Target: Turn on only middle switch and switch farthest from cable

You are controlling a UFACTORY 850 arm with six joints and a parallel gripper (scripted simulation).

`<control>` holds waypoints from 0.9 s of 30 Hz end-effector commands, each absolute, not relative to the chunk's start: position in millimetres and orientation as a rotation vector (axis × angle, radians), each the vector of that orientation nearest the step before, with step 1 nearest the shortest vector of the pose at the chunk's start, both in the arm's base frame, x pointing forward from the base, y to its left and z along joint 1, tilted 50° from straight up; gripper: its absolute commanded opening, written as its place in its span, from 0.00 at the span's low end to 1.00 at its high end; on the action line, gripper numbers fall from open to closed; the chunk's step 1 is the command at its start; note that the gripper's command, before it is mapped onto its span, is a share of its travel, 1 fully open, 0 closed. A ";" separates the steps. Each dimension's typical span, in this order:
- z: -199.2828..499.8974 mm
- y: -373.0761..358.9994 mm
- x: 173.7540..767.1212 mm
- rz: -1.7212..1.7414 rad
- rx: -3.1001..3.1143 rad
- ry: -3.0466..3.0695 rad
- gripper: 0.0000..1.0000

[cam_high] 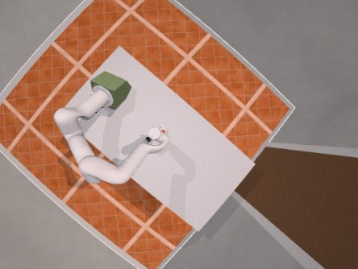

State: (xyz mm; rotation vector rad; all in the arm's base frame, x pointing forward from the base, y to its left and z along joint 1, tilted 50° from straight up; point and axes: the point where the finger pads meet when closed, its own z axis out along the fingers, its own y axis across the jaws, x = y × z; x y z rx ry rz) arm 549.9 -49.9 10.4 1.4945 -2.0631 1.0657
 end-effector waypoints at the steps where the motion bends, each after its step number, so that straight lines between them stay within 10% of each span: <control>1: 15.8 -43.4 549.6 1.067 1.496 -2.064 1.00; 27: 73.3 24.3 538.2 1.067 1.496 -2.064 1.00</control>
